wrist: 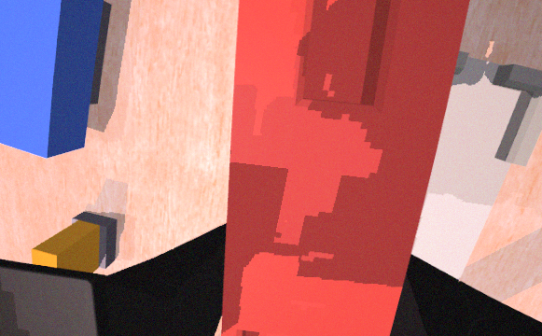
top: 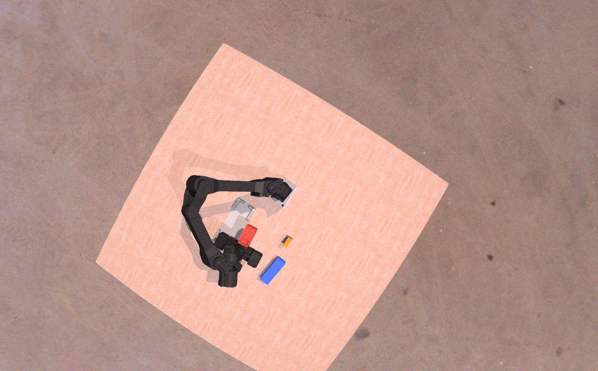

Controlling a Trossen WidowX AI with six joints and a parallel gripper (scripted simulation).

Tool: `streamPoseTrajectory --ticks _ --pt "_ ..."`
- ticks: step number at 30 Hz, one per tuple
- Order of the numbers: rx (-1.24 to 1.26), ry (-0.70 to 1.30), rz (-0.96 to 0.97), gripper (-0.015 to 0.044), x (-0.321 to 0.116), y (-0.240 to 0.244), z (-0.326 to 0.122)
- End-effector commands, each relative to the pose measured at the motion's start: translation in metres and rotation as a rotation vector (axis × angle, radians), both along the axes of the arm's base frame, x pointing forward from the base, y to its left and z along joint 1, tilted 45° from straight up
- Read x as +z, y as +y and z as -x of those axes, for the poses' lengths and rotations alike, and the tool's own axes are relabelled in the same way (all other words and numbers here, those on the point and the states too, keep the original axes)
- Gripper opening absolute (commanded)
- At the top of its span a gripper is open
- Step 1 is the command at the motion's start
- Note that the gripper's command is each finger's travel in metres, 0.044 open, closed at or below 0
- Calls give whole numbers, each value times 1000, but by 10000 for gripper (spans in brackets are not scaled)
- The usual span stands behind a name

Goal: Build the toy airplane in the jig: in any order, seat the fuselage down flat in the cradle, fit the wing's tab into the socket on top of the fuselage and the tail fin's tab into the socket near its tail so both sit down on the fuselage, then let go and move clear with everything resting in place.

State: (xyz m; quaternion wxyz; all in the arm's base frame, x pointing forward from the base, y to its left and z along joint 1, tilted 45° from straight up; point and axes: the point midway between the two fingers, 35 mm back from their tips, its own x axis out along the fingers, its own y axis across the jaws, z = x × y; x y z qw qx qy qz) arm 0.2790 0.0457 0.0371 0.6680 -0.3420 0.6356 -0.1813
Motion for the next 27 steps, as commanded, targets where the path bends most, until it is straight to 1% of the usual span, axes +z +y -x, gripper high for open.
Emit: streamPoseTrajectory --ticks 1,27 --pt "3 -8 -2 0 6 -12 -2" --pt "-6 -24 21 0 32 -91 6"
